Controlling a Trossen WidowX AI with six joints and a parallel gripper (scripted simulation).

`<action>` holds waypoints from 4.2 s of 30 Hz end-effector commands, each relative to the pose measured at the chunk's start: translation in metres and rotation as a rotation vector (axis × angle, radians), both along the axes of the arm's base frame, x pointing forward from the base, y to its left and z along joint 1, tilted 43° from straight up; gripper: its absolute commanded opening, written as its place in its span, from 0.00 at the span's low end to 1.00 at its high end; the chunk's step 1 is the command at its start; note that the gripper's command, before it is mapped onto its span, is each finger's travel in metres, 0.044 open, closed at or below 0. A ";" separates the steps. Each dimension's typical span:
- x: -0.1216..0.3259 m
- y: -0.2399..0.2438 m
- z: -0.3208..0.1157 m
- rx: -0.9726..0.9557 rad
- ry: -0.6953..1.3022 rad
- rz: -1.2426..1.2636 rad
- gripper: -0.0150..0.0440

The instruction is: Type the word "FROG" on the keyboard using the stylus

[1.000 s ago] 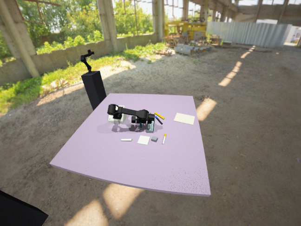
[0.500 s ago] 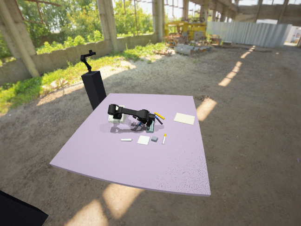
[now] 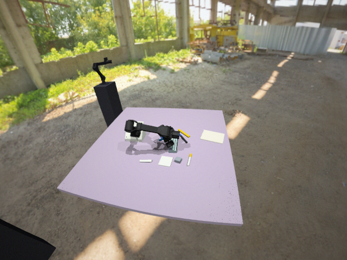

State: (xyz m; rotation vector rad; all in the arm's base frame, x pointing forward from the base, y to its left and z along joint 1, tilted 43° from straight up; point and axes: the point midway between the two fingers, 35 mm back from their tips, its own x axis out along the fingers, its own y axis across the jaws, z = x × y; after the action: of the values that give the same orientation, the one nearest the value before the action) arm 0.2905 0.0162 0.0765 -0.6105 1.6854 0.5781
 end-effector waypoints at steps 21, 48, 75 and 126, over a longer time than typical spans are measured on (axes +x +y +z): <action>0.014 0.024 -0.001 0.015 -0.052 -0.828 0.25; 0.030 0.051 0.001 0.004 0.056 -1.759 0.25; 0.038 0.038 -0.021 -0.027 0.148 -2.110 0.25; 0.042 0.030 -0.030 -0.027 0.147 -2.110 0.39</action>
State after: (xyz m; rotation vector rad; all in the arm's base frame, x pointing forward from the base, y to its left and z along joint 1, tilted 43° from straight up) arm 0.3319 0.0467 0.0474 1.2587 1.5310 -0.9460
